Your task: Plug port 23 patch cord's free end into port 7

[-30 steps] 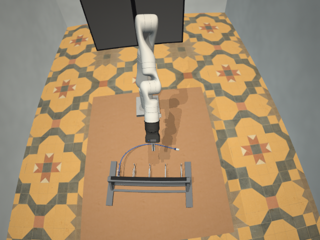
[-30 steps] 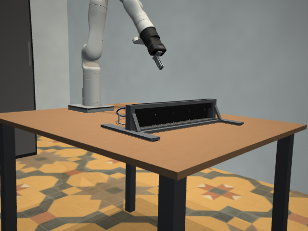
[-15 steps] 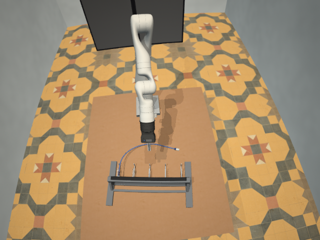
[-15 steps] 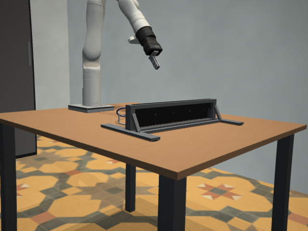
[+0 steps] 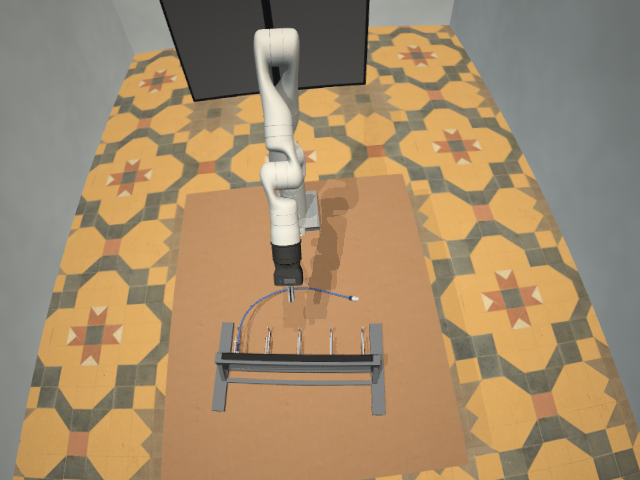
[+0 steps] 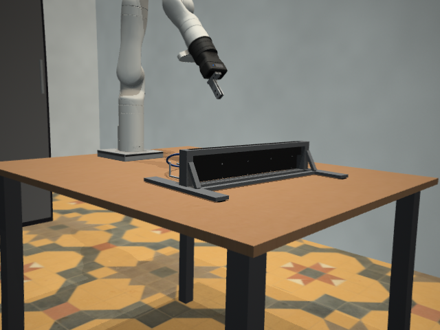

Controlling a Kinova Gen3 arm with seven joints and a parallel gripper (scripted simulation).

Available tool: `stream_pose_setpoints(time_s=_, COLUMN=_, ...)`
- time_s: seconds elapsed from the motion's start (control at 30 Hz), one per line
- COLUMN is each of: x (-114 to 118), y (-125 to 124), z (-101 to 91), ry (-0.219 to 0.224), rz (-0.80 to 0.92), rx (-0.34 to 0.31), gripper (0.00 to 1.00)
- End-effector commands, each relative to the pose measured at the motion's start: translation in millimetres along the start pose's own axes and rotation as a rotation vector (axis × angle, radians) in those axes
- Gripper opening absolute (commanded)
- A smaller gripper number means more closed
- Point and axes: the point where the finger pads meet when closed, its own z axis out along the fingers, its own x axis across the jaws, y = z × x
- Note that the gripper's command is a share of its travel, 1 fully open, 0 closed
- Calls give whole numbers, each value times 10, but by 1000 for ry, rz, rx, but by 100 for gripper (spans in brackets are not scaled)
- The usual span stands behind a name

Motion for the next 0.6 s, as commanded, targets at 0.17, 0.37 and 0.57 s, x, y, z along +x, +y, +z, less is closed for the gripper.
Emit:
stream_pose_setpoints(time_s=0.17, x=-231, y=33, z=-12, ry=-16, rz=19, rx=-11, gripper=0)
stream_pose_setpoints(time_s=0.37, x=-308, y=42, z=-14, ry=-18, rz=14, rx=-12, gripper=0)
stream_pose_setpoints(time_s=0.57, x=-352, y=45, z=-14, ry=-19, rz=7, rx=-12, gripper=0)
